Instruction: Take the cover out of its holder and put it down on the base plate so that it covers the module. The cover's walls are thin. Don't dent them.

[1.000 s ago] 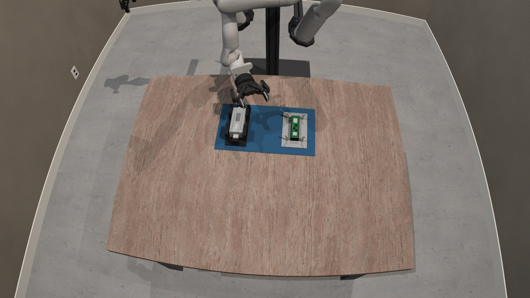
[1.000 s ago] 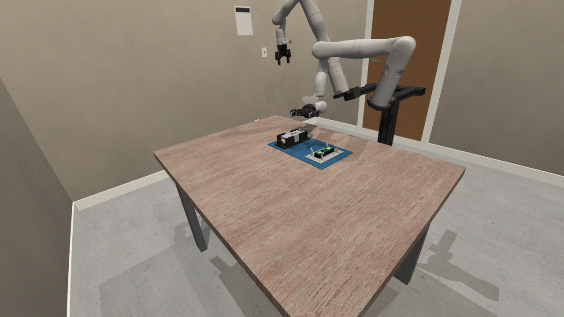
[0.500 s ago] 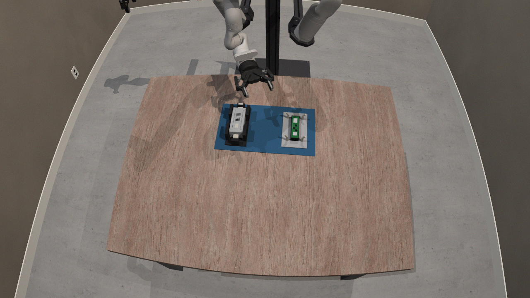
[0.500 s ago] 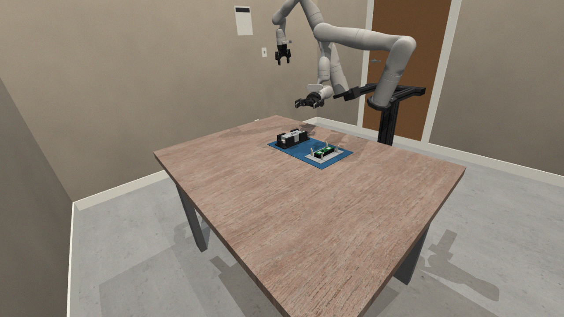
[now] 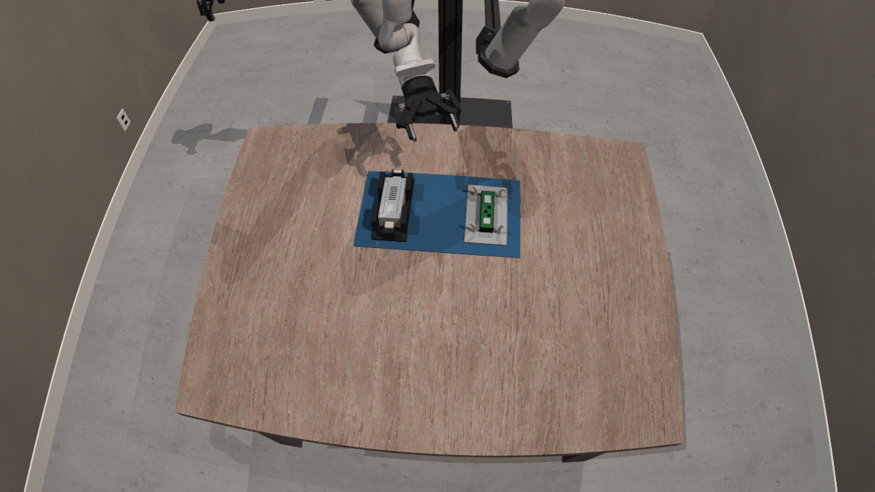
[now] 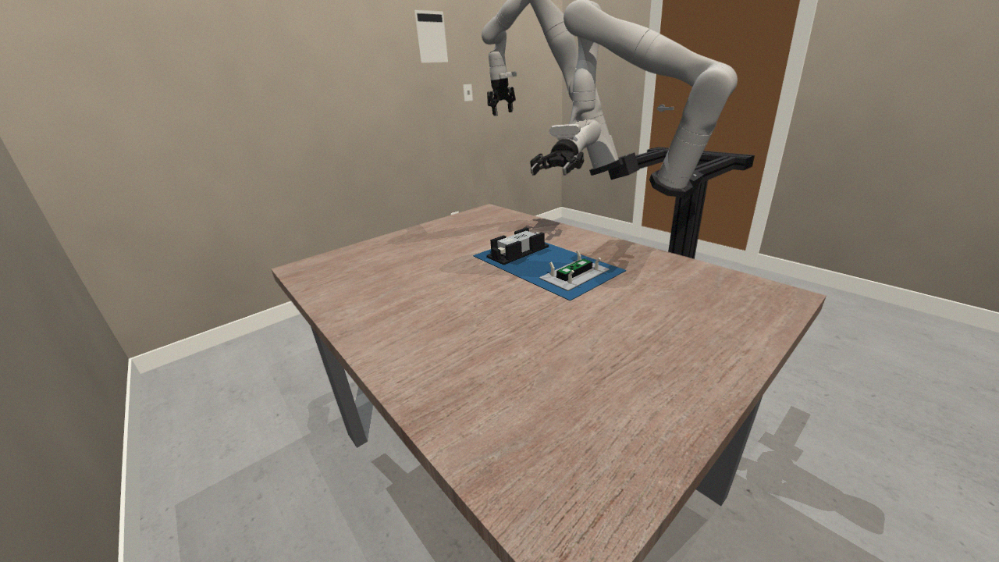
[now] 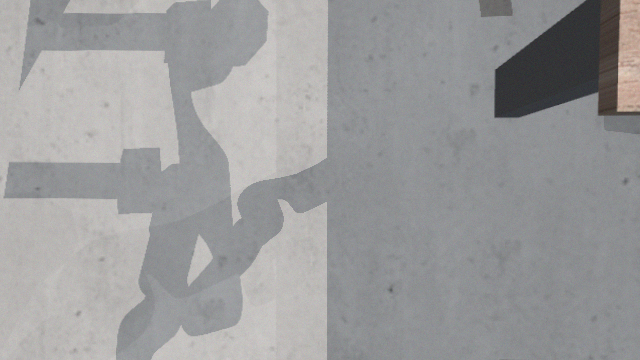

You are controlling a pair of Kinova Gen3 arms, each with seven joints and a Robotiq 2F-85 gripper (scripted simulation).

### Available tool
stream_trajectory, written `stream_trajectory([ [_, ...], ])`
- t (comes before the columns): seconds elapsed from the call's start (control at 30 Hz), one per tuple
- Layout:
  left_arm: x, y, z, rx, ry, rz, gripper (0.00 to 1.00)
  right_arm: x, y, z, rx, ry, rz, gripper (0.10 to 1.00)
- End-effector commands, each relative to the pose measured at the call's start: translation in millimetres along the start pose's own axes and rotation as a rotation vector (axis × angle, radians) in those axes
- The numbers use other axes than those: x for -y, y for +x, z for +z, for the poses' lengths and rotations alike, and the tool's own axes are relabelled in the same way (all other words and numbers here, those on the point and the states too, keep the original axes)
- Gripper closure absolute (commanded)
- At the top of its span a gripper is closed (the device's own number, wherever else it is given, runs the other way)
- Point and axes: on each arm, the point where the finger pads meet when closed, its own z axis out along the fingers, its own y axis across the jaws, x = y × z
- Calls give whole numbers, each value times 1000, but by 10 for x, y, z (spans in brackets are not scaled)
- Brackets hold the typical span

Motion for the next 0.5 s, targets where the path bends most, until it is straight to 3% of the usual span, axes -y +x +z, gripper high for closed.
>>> stream_trajectory([
  [0.0,85,177,-90,76,-17,14,2,1,-3,-5,1,0,0,100],
  [0.2,85,177,-90,76,-17,14,2,1,-3,-5,1,0,0,100],
  [0.47,223,420,-219,235,-54,48,2,1,-3,-5,1,0,0,100],
])
